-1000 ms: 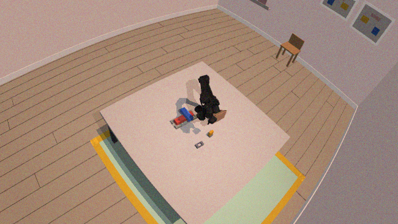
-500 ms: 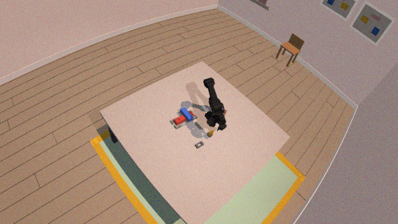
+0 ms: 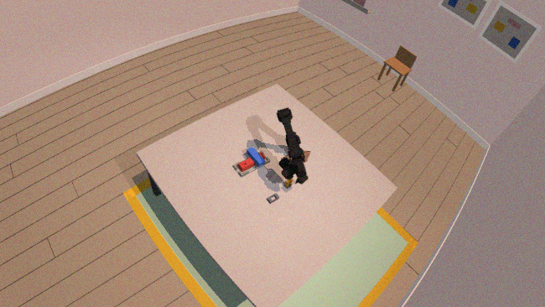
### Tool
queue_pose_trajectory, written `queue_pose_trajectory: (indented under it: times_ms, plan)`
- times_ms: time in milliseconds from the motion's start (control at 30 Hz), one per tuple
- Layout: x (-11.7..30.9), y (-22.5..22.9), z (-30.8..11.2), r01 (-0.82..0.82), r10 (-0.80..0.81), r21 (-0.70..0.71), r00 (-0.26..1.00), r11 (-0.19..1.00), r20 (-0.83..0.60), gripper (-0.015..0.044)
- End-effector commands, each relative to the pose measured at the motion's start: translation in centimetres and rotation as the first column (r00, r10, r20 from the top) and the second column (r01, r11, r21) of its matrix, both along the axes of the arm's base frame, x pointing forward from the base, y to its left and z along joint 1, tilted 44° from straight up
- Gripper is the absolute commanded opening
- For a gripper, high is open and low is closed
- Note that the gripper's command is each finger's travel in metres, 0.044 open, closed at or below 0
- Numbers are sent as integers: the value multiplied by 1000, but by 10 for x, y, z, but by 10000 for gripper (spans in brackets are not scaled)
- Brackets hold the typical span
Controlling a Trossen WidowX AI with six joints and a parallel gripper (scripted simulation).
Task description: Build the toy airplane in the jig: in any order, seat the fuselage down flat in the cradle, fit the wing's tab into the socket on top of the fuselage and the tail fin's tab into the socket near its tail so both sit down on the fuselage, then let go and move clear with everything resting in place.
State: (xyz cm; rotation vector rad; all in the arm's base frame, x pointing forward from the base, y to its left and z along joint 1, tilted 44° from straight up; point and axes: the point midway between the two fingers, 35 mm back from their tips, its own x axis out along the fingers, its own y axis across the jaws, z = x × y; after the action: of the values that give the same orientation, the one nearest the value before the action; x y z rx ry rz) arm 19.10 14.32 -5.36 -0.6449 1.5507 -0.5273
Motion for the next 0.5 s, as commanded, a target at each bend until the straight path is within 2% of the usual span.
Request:
queue_pose_trajectory:
  times_ms: [0,467]
  plan:
    - [-1,-5,-4,-5,5,-8,1000,1000,-4,440]
    - [-1,-20,-21,-5,5,-8,1000,1000,-4,440]
